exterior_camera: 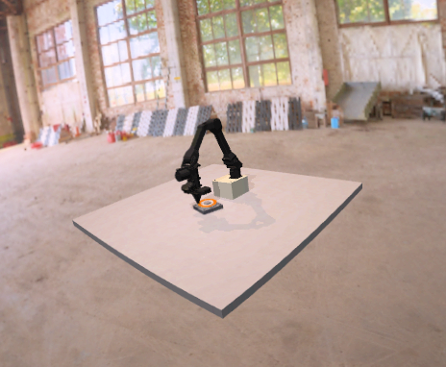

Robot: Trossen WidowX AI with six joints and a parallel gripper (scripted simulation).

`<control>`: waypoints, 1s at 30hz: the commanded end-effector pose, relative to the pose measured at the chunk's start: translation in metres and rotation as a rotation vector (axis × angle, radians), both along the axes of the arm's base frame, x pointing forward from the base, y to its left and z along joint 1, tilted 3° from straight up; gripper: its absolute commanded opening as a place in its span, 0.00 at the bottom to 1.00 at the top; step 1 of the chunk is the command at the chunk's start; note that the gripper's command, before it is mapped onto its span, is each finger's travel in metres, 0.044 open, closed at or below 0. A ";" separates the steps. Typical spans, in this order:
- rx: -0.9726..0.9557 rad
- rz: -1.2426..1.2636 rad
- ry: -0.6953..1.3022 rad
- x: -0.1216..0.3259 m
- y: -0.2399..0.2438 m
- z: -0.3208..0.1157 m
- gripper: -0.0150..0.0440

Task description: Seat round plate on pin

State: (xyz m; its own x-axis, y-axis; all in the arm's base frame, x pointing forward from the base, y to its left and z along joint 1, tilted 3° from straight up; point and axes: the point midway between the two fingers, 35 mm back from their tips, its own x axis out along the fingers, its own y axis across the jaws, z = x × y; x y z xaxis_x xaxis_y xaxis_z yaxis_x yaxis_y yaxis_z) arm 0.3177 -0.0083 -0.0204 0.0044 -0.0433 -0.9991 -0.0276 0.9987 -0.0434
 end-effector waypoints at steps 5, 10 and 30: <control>-0.004 0.002 0.002 -0.008 -0.011 -0.001 0.25; -0.005 0.002 0.002 -0.014 -0.017 -0.001 0.25; -0.006 0.002 0.004 -0.037 -0.030 0.001 0.25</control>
State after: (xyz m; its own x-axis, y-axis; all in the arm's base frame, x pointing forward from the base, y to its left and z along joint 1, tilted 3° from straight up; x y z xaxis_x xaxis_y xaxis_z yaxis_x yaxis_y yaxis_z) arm 0.2855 -0.0367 -0.0186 0.0077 -0.0463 -0.9989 -0.0260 0.9986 -0.0464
